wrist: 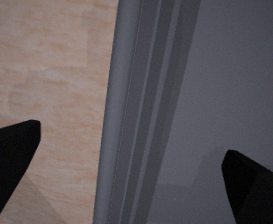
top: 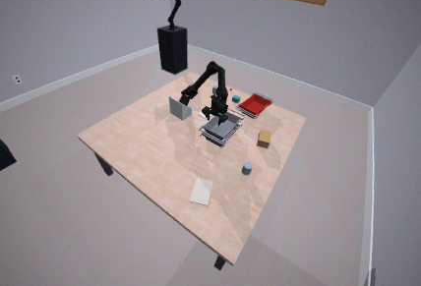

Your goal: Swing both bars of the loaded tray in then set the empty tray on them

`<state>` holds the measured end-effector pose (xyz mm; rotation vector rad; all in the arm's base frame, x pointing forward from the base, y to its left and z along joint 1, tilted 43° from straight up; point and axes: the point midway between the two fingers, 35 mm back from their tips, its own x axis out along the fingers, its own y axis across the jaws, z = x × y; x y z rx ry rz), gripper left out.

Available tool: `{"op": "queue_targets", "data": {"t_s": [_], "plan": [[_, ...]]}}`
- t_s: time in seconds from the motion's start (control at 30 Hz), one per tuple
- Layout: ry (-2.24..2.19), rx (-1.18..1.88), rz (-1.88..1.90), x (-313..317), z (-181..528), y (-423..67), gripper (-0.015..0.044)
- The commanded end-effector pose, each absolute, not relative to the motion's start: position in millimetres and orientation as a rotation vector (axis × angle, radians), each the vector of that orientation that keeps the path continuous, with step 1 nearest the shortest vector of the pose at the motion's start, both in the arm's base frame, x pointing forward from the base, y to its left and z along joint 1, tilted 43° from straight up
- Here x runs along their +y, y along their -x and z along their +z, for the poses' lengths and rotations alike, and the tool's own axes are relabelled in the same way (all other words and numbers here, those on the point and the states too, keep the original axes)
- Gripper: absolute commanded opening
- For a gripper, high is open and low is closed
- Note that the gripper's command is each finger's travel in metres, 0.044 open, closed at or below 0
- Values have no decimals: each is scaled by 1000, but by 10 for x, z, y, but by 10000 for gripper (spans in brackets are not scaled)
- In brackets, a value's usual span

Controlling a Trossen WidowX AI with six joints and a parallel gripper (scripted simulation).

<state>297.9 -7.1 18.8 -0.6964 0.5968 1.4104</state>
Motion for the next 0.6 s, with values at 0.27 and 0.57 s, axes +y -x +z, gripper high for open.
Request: {"op": "queue_targets", "data": {"t_s": [0.27,0.57], "plan": [[699,601,1409,-221,327,-2997,440],[699,608,1409,-600,731,-2967,440]]}}
